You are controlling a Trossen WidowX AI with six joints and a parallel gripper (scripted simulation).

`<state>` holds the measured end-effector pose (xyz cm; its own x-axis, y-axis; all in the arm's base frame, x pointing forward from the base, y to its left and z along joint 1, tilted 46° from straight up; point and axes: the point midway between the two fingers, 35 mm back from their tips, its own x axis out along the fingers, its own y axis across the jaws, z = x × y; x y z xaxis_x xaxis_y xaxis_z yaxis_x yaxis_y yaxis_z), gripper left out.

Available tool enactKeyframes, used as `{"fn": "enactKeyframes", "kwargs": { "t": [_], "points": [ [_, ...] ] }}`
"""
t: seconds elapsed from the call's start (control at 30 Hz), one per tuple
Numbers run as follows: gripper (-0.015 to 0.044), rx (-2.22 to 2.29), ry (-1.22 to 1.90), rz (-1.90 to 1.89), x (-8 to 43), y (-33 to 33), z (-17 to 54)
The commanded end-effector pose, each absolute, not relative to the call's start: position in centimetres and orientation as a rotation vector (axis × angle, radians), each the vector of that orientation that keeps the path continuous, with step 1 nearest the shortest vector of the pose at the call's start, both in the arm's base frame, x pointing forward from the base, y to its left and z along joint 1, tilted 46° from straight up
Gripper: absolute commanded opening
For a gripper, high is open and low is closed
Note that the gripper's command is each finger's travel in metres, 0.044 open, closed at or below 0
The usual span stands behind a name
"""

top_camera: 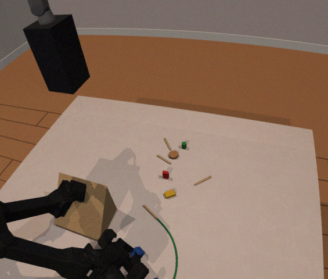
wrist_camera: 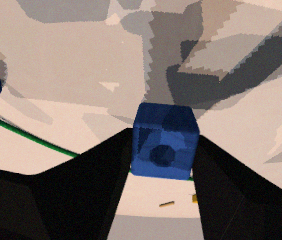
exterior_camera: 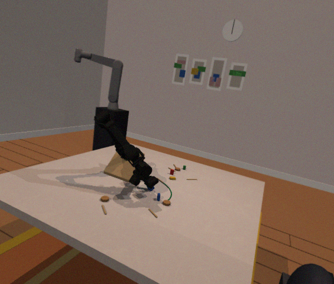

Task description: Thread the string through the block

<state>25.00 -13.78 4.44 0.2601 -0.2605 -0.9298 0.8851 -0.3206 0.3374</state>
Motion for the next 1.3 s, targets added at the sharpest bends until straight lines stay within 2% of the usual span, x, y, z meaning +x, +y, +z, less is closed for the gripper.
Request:
{"fn": "enactKeyframes", "kwargs": {
  "t": [0.0,0.83,1.13,1.27],
  "points": [
    [0.0000,1.488,0.674,-1.257,24.9,-14.3,4.8],
    [0.0000,1.673,0.862,-1.063,24.2,-15.6,5.0],
    [0.0236,1.641,0.828,-1.104,24.3,-15.3,5.2],
    [0.0236,1.638,0.832,-1.099,22.9,-14.3,10.1]
  ]
}}
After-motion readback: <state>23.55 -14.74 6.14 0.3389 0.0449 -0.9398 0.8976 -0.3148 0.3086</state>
